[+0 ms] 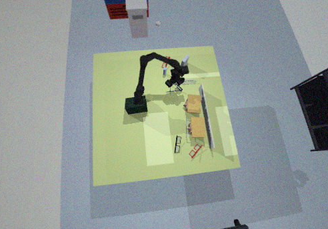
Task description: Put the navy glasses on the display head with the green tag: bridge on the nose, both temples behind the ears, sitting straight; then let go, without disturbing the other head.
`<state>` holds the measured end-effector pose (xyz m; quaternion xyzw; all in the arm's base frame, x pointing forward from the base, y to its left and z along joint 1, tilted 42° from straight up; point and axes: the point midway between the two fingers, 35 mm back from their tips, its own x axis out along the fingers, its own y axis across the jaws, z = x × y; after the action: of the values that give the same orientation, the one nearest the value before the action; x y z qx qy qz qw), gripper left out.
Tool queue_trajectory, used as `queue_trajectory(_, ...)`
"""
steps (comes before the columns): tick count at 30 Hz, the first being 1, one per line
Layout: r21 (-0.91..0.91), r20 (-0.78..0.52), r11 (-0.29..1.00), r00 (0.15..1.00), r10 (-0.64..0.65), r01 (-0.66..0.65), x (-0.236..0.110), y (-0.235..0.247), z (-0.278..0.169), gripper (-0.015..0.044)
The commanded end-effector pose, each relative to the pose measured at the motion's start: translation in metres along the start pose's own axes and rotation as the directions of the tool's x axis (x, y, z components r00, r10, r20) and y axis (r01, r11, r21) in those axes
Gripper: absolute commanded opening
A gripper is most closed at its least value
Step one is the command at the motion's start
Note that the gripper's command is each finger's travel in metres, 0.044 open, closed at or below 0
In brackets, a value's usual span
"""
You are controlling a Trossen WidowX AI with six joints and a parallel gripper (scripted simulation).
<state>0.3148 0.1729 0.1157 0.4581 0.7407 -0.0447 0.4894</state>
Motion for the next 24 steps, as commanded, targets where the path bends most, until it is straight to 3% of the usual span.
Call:
queue_trajectory(1,0.0,-0.011,1.0,1.0,0.006,-0.006,-0.001,0.018,-0.025,0.0)
queue_trajectory(7,-0.001,-0.031,1.0,0.999,0.016,-0.016,-0.003,0.042,-0.067,0.0)
queue_trajectory(13,-0.001,-0.034,1.0,0.999,0.017,-0.017,0.0,0.045,-0.072,0.0)
queue_trajectory(24,0.0,-0.036,1.0,0.999,0.019,-0.019,0.056,0.046,-0.075,0.0)
